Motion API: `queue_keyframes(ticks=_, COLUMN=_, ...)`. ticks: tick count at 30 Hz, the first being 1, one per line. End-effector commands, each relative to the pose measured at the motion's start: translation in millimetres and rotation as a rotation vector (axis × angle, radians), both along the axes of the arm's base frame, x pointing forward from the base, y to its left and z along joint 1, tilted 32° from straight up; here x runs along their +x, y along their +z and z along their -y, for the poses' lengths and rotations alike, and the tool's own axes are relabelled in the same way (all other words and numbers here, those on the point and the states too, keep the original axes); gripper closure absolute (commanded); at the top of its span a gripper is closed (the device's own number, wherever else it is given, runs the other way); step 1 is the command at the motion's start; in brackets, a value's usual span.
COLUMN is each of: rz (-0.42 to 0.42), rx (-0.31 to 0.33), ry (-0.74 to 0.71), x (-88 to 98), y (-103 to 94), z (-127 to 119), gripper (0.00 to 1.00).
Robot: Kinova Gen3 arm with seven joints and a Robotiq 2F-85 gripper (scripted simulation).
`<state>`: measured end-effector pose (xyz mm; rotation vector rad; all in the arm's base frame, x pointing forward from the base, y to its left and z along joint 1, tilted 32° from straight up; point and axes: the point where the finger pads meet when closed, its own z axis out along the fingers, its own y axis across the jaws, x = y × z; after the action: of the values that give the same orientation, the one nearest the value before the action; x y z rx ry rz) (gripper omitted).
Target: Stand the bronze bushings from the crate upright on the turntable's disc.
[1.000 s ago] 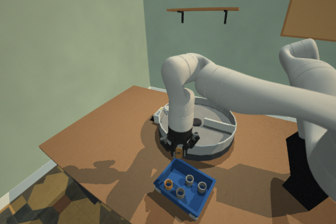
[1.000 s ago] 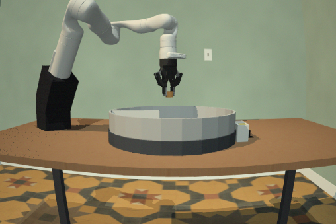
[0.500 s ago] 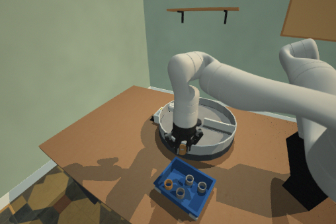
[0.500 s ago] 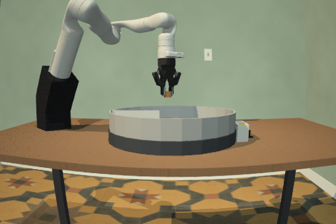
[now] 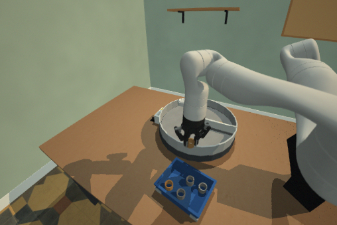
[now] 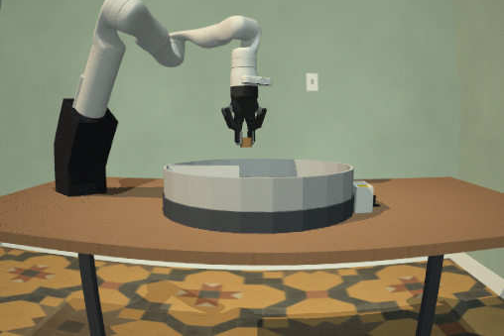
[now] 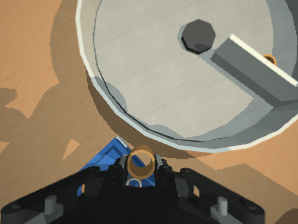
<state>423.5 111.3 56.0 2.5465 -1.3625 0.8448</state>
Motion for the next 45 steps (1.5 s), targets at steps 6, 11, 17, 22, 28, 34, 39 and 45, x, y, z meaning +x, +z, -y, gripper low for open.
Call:
queue_keyframes(ticks=6, rz=-0.009, rx=0.005, ry=-0.004, x=-14.7, y=6.3, z=32.9, gripper=1.0)
queue_keyframes(ticks=11, rz=-0.007, rx=0.006, ry=-0.002, x=-22.1, y=10.8, z=52.4, gripper=1.0)
queue_keyframes(ticks=17, rz=-0.005, rx=0.008, ry=0.0, x=-27.8, y=14.4, z=67.6, gripper=1.0)
queue_keyframes(ticks=22, rz=-0.003, rx=0.008, ry=0.001, x=-34.8, y=18.8, z=86.1, gripper=1.0)
queue_keyframes(ticks=28, rz=-0.003, rx=0.008, ry=0.001, x=-43.0, y=23.4, z=106.7, gripper=1.0)
queue_keyframes(ticks=34, rz=-0.003, rx=0.007, ry=0.001, x=-47.9, y=26.1, z=118.8, gripper=1.0)
queue_keyframes(ticks=39, rz=-0.003, rx=0.007, ry=0.0, x=-53.2, y=29.0, z=131.9, gripper=1.0)
queue_keyframes(ticks=45, rz=-0.003, rx=0.006, ry=0.0, x=-58.3, y=31.7, z=144.4, gripper=1.0)
